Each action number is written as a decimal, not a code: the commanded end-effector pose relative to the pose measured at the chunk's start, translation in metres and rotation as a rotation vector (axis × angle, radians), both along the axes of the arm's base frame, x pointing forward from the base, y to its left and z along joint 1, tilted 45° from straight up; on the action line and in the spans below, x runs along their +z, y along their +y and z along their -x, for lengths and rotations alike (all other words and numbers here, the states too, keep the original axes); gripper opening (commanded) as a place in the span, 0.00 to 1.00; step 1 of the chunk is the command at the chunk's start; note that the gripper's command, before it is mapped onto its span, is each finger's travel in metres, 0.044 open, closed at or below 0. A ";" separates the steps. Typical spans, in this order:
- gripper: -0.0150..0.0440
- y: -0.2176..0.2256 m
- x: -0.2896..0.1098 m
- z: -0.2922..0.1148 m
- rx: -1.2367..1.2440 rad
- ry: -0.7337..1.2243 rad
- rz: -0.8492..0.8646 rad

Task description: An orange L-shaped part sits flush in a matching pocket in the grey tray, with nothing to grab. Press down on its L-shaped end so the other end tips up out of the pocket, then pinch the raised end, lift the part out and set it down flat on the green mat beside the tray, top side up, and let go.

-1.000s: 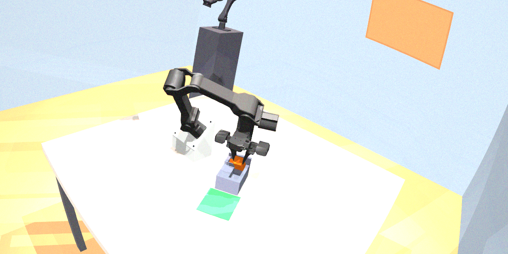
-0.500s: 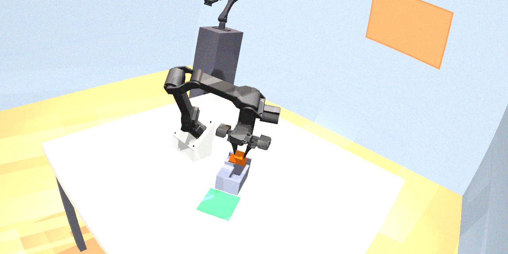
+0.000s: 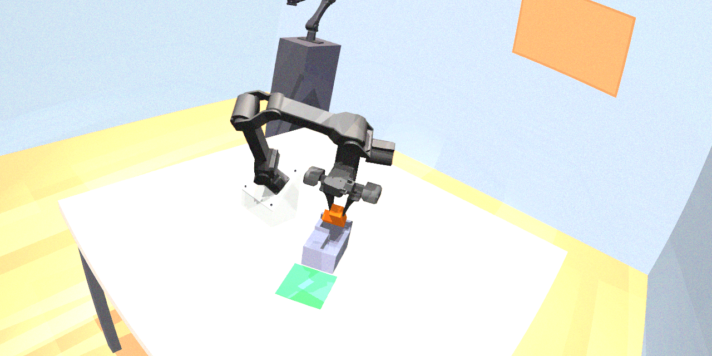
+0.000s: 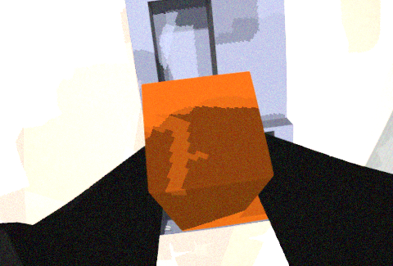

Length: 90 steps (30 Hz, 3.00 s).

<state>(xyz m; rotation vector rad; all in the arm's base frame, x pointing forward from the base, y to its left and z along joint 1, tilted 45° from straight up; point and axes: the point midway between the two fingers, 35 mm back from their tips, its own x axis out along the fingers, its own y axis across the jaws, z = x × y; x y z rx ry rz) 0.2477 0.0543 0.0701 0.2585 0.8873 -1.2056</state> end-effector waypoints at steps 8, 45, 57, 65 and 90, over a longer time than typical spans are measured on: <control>0.25 -0.005 0.011 -0.005 -0.003 -0.001 -0.004; 0.25 -0.106 0.115 -0.062 -0.004 -0.007 0.004; 0.25 -0.116 0.105 -0.063 -0.004 -0.007 0.004; 0.25 -0.125 0.096 -0.064 -0.004 -0.008 0.005; 0.25 -0.153 0.069 -0.067 -0.004 -0.009 0.007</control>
